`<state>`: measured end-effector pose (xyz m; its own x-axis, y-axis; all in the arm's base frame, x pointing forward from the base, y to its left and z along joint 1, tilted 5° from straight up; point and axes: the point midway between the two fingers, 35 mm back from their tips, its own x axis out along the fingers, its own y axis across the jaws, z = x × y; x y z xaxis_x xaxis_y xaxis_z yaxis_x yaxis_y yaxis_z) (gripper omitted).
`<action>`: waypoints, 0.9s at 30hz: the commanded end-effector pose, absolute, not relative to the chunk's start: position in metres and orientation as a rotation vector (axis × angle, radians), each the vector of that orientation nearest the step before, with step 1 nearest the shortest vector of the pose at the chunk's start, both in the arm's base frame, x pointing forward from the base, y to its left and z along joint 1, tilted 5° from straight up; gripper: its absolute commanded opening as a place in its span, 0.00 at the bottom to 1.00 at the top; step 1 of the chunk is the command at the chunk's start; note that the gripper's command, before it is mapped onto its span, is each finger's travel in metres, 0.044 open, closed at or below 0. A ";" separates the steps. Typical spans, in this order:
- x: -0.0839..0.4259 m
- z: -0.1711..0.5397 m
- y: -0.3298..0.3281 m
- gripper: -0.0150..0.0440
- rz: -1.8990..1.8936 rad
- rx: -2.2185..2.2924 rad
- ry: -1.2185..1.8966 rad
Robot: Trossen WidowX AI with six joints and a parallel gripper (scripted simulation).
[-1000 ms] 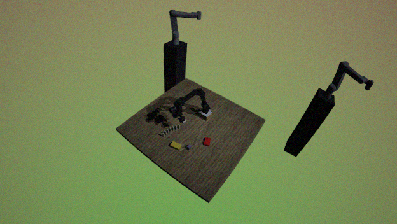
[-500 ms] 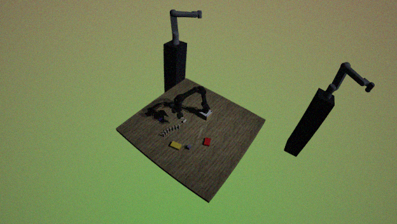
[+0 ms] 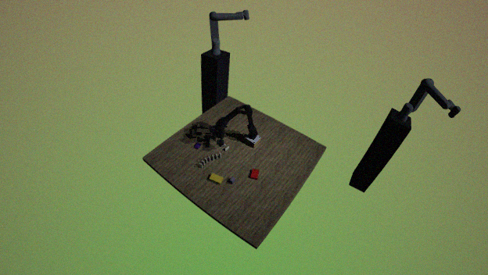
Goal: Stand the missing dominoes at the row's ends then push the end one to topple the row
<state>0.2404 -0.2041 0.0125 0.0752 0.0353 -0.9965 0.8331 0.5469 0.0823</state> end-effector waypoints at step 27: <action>0.236 -0.028 -0.198 0.73 -0.715 0.833 1.404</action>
<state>0.2368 -0.1994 -0.0272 0.0570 0.0513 -0.9971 0.8354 0.5445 0.0758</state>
